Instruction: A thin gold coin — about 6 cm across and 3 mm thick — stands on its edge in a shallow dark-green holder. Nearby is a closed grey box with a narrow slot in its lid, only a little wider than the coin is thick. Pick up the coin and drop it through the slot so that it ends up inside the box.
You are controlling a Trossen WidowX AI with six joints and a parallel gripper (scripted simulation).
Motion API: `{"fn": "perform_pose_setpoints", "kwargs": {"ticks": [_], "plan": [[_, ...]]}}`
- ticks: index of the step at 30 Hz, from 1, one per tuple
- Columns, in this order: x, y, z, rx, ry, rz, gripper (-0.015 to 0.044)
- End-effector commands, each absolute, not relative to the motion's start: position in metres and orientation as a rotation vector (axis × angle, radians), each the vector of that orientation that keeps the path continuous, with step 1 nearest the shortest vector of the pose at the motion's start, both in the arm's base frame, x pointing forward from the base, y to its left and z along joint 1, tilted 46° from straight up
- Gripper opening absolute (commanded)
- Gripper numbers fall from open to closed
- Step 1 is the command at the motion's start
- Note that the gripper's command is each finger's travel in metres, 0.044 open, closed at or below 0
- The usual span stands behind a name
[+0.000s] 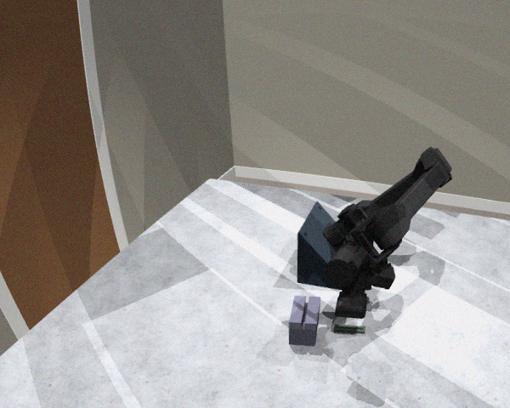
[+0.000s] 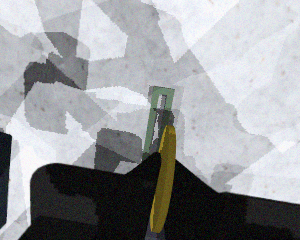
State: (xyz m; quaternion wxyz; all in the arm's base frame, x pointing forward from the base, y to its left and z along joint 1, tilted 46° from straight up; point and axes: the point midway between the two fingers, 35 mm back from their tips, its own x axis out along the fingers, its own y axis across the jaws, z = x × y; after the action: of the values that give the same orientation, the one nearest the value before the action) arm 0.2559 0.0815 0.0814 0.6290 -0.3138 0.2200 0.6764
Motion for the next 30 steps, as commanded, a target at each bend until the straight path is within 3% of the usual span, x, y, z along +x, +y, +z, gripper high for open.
{"fn": "perform_pose_setpoints", "kwargs": {"ticks": [1, 16, 30], "plan": [[0.256, 0.073, 0.091, -0.731, 0.498, 1.549, 0.0000], [0.252, 0.052, 0.115, -0.721, 0.497, 1.549, 0.0000], [0.253, 0.052, 0.115, -0.368, 0.817, 1.366, 0.0000]]}}
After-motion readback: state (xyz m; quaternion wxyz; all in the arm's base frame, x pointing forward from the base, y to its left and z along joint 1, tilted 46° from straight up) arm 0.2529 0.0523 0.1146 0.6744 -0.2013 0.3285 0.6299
